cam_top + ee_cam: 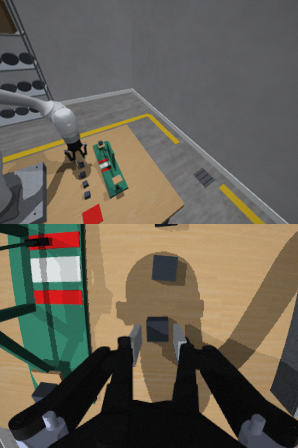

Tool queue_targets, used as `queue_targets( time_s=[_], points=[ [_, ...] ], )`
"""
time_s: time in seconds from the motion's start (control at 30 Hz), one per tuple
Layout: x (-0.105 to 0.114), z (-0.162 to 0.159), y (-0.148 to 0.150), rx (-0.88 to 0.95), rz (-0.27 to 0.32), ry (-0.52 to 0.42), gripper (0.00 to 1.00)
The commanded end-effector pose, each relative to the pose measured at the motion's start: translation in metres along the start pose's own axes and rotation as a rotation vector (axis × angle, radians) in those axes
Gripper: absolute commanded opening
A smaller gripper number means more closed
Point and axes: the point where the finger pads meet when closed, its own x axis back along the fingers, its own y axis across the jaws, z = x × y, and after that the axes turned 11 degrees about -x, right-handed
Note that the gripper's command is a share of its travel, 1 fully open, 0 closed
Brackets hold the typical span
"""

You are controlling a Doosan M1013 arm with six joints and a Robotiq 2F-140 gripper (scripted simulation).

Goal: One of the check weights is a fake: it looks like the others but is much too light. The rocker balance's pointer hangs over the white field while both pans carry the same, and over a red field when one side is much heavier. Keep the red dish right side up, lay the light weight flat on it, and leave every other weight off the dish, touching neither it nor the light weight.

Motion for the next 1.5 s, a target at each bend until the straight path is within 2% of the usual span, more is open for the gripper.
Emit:
queue_targets(
  time_s=[0.0,0.87,1.07,1.47],
  points=[
    [0.000,0.000,0.000,0.000,0.000,0.000,0.35],
    [-0.001,0.000,0.000,0.000,0.000,0.000,0.35],
    [-0.006,0.000,0.000,0.000,0.000,0.000,0.35],
    [-0.030,0.000,0.000,0.000,0.000,0.000,0.35]
  ],
)
